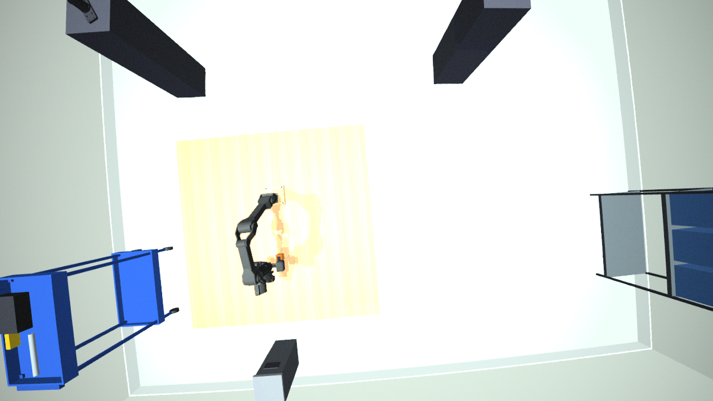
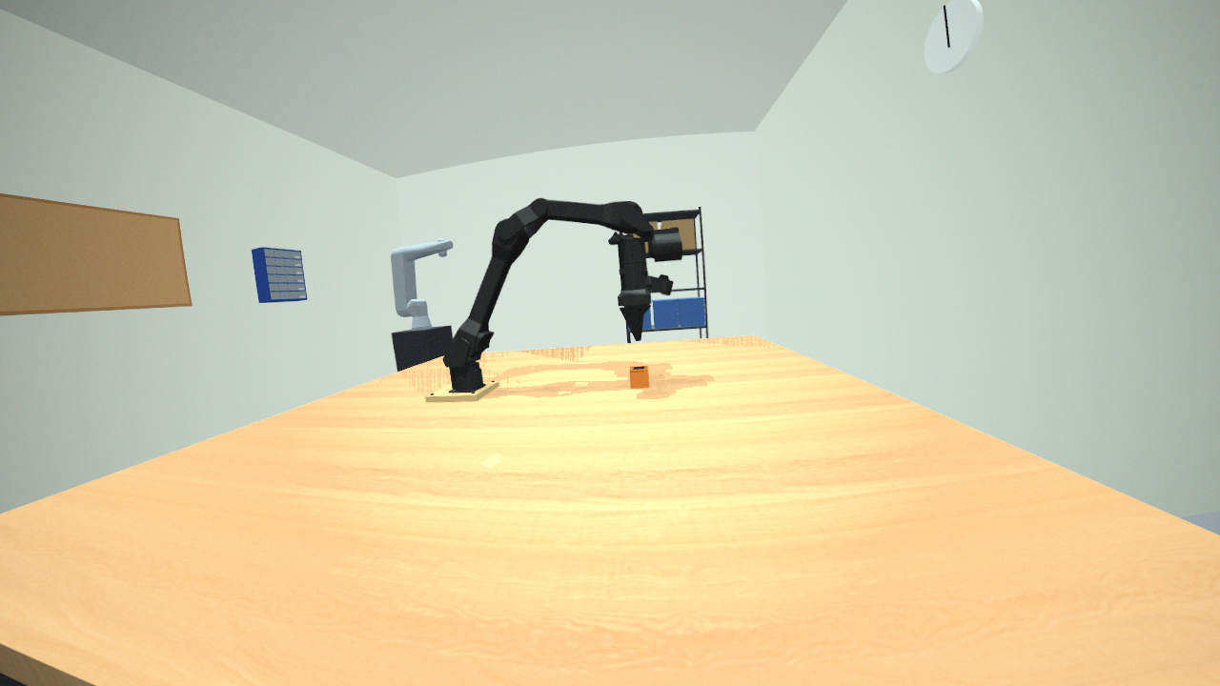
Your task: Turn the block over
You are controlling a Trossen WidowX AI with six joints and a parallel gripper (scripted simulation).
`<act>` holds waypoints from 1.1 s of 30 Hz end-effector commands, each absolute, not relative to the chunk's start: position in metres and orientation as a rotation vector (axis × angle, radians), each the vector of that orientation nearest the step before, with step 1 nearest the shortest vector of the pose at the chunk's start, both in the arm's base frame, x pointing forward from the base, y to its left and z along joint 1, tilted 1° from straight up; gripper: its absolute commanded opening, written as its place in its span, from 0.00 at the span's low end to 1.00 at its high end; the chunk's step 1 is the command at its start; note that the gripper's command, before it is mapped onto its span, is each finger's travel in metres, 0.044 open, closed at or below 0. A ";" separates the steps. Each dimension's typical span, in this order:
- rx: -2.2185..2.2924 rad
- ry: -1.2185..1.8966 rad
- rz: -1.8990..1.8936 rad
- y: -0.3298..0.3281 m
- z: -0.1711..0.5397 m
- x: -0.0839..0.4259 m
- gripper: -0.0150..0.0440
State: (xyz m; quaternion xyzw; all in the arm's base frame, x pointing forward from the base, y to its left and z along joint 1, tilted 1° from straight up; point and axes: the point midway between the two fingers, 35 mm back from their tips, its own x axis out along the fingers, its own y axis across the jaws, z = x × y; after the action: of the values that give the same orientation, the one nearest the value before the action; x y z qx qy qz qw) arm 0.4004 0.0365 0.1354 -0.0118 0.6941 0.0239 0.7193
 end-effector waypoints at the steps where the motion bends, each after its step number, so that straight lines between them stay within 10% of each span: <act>1: -0.031 1.542 0.067 0.038 0.118 0.400 1.00; 33: -0.031 1.542 0.067 0.039 0.056 0.400 1.00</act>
State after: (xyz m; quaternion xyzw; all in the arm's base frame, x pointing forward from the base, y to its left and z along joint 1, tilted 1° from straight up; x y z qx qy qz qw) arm 0.4001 0.0381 0.0611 -0.0138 0.6959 0.0268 0.7175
